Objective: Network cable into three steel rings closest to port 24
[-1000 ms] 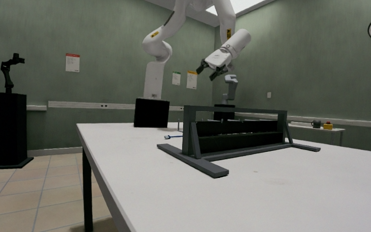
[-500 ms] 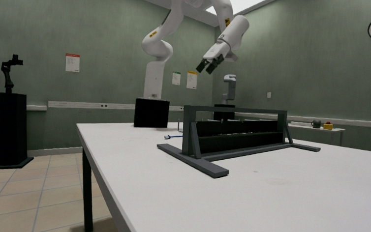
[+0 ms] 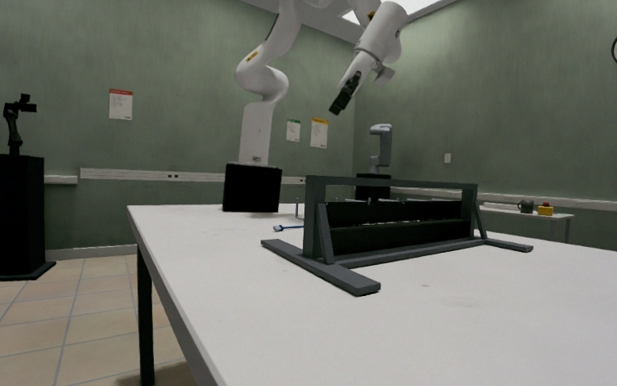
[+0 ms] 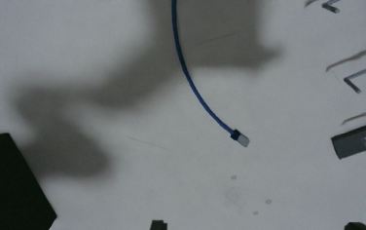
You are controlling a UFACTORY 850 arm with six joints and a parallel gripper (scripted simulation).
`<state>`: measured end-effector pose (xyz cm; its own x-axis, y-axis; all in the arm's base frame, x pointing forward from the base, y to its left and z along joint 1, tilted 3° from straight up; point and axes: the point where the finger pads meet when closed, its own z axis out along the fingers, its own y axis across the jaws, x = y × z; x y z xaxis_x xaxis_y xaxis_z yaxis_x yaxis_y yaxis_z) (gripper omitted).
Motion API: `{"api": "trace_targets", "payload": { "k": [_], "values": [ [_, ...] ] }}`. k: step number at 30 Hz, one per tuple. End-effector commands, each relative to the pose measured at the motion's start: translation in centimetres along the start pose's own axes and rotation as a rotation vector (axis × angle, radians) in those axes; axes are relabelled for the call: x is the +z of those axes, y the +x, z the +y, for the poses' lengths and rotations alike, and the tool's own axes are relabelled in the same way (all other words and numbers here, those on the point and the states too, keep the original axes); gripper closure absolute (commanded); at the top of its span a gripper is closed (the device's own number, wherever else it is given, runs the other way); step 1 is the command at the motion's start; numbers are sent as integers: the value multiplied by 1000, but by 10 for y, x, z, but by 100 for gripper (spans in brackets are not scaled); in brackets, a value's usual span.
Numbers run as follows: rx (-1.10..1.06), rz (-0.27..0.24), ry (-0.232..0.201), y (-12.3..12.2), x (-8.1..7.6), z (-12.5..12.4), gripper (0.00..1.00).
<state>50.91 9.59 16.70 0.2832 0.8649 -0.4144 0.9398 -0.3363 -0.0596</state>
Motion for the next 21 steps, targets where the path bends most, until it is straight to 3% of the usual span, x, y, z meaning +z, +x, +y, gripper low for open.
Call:
{"api": "trace_targets", "payload": {
  "k": [1, 21],
  "values": [
    [158, 58, 15, -8, -7, 13, 0],
    [701, 242, 100, -43, -31, 62, 0]
  ]
}}
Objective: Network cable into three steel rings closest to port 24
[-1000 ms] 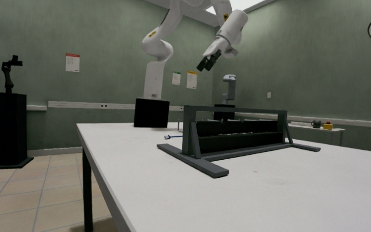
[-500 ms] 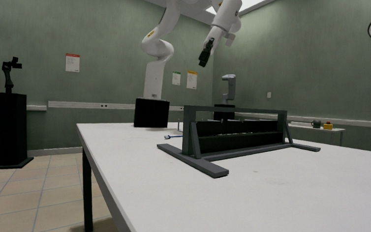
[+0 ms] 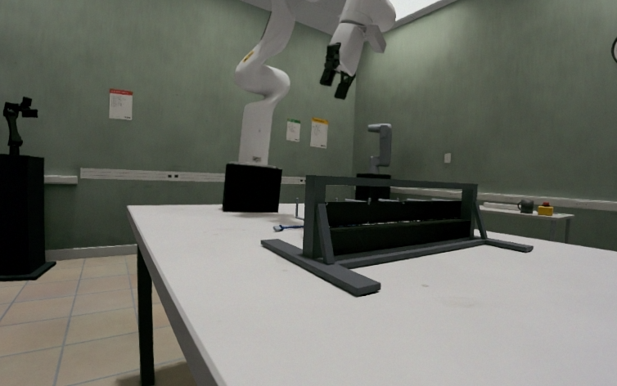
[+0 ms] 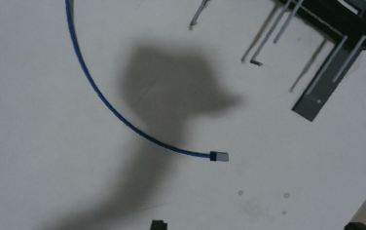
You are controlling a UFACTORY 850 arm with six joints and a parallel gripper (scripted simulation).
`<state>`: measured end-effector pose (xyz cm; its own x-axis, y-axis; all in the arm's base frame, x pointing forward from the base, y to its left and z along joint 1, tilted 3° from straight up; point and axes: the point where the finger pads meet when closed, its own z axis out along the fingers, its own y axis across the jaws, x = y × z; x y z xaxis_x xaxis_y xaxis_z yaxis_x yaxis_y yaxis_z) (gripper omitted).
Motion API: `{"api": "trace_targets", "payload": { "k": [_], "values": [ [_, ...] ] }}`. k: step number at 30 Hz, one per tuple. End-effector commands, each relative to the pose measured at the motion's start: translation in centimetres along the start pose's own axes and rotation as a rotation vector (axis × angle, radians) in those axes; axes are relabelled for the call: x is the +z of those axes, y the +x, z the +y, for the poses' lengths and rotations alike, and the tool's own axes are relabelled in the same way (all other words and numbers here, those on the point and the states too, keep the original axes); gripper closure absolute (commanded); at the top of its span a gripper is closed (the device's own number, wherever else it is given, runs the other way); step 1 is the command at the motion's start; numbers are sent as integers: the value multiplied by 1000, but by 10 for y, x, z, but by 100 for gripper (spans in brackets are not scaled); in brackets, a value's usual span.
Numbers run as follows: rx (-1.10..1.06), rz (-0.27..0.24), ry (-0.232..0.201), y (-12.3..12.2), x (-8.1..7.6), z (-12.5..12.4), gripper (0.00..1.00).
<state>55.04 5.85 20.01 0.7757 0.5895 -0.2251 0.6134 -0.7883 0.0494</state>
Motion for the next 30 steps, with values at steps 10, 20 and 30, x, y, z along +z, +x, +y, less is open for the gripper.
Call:
{"api": "trace_targets", "payload": {
  "k": [10, 20, 30],
  "values": [
    [354, 114, 60, -1, -24, 41, 0],
    [659, 205, 124, -6, -45, 79, 0],
    [933, 203, 225, 12, 19, 40, 0]
  ]
}}
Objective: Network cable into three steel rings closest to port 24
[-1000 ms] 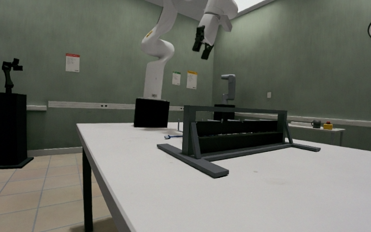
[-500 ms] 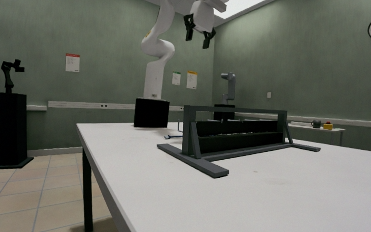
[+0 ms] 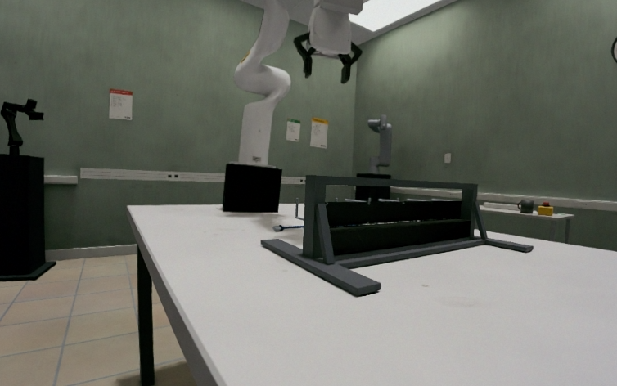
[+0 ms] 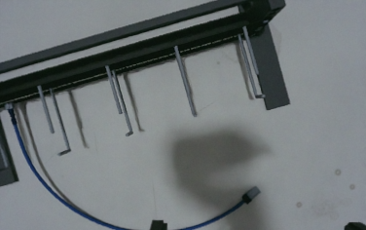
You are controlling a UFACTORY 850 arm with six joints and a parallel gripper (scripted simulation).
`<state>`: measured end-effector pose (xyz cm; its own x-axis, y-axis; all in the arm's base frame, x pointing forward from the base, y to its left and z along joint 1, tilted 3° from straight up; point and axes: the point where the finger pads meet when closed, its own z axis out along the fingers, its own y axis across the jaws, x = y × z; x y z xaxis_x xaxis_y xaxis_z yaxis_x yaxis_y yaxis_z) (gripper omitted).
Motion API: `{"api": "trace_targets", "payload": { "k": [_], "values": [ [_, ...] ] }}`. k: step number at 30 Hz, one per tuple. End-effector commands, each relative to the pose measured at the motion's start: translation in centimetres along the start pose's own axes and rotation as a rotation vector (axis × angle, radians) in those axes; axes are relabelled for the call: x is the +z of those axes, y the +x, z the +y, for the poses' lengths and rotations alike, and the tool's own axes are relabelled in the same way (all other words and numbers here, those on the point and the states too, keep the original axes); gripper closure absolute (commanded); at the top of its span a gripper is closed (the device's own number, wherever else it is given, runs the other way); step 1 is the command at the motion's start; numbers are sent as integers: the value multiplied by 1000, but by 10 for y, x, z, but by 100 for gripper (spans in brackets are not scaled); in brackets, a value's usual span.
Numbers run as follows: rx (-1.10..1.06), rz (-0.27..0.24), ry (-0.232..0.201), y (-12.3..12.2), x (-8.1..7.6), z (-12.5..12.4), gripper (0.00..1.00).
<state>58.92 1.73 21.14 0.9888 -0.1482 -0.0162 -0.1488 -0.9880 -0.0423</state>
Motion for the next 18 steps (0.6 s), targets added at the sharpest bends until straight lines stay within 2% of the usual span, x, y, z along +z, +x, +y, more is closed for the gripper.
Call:
{"api": "trace_targets", "payload": {
  "k": [1, 12, 14, 16, 18],
  "values": [
    [164, 6, 34, -11, 36, -12, 0],
    [478, -9, 69, -42, 102, -25, 0],
    [478, -9, 69, -42, 102, -25, 0],
    [585, -12, 72, -54, 122, -26, 0],
    [633, -13, 72, -60, 131, -27, 0]
  ]
}}
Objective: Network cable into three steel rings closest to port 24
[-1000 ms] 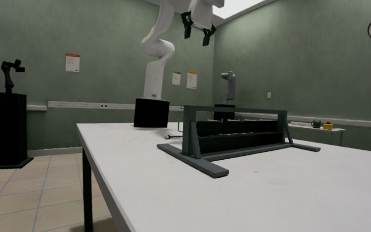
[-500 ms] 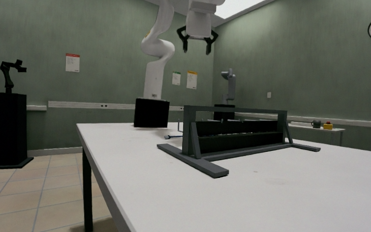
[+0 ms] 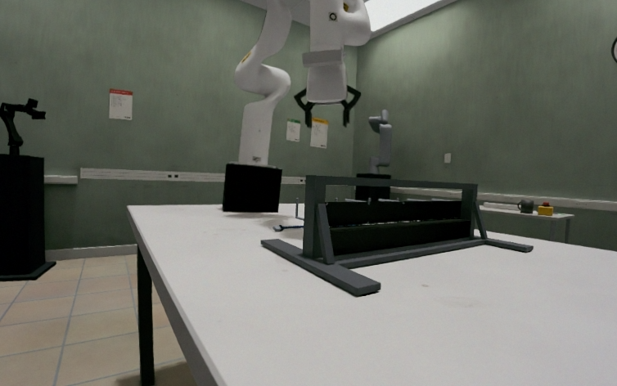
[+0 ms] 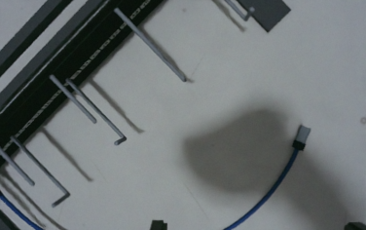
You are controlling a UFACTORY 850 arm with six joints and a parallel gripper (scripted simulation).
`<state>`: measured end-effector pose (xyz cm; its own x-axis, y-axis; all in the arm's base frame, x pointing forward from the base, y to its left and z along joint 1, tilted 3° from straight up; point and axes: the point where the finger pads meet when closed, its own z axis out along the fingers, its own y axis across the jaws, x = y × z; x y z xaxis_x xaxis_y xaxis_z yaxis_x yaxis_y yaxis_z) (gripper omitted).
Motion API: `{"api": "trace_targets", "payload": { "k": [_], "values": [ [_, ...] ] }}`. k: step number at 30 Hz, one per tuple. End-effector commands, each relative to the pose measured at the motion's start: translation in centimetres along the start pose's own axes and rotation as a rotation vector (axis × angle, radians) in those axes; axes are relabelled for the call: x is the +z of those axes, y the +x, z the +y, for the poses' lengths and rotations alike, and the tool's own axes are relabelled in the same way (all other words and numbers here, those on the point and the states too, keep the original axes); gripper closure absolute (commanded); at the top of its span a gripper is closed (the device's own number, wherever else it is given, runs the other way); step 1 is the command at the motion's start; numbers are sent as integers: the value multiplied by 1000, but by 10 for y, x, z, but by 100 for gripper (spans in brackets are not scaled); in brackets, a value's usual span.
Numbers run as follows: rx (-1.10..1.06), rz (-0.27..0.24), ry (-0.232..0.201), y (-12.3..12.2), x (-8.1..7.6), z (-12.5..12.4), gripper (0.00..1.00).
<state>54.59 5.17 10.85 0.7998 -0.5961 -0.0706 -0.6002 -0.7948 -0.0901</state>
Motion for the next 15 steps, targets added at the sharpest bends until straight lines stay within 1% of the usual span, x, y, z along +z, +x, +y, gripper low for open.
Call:
{"api": "trace_targets", "payload": {
  "k": [1, 11, 13, 15],
  "values": [
    [167, 11, 7, -15, 32, 7, 0],
    [455, 27, -5, -43, 80, 32, 0],
    [455, 27, -5, -43, 80, 32, 0],
    [533, 36, -11, -51, 92, 41, 0]
  ]
}}
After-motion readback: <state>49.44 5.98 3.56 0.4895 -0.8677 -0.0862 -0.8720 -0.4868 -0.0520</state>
